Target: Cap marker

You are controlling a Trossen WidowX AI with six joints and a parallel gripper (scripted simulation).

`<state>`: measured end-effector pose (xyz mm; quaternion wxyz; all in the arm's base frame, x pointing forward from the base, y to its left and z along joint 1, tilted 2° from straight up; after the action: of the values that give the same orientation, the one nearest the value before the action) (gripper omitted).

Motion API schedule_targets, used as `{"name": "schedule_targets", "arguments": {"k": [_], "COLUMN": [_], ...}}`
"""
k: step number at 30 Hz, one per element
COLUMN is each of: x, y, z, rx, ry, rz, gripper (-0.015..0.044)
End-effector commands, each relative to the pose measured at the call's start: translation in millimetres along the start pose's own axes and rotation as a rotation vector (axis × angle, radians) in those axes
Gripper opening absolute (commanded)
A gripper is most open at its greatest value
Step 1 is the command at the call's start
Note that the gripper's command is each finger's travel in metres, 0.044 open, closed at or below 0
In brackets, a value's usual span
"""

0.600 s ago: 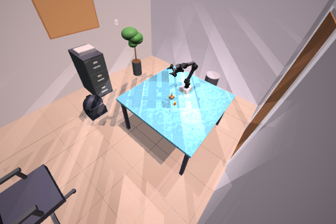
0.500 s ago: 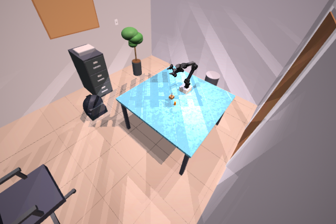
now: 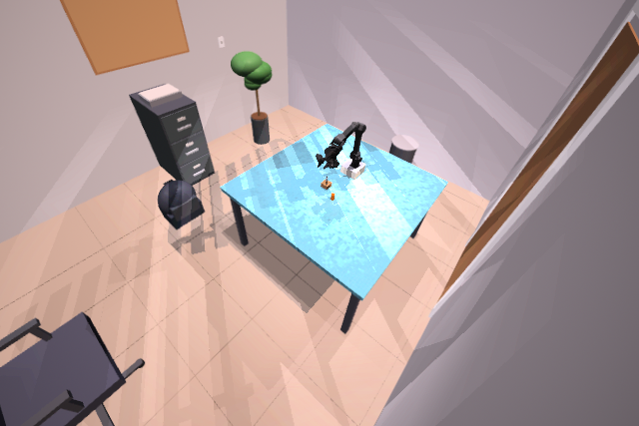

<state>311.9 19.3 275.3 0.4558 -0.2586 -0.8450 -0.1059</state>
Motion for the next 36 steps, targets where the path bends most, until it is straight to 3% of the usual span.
{"name": "schedule_targets", "arguments": {"k": [1,7,15,20,36], "x": [-29.4,-59.6,-58.9,-85.9,-103.7], "y": [47.8,98.9,99.7,101.5,103.9], "z": [23.6,52.0,55.9,75.5,86.1], "rx": [0.084,0.148,0.149,0.149,0.149], "ry": [0.254,0.521,0.529,0.529,0.529], "rz": [-0.092,-0.143,-0.144,-0.144,-0.144], "gripper": [0.0239,0.0239,0.0239,0.0239,0.0239]}}
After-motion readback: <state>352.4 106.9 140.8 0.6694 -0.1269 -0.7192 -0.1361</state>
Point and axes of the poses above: the point midway between the two fingers, 35 mm back from their tips, its own x axis back along the fingers, its own z axis across the jaws, y = z × x, the point moved 9 cm from there along x, back along the fingers, and after that the axes turned 8 degrees about -x, right-handed, at the moved point
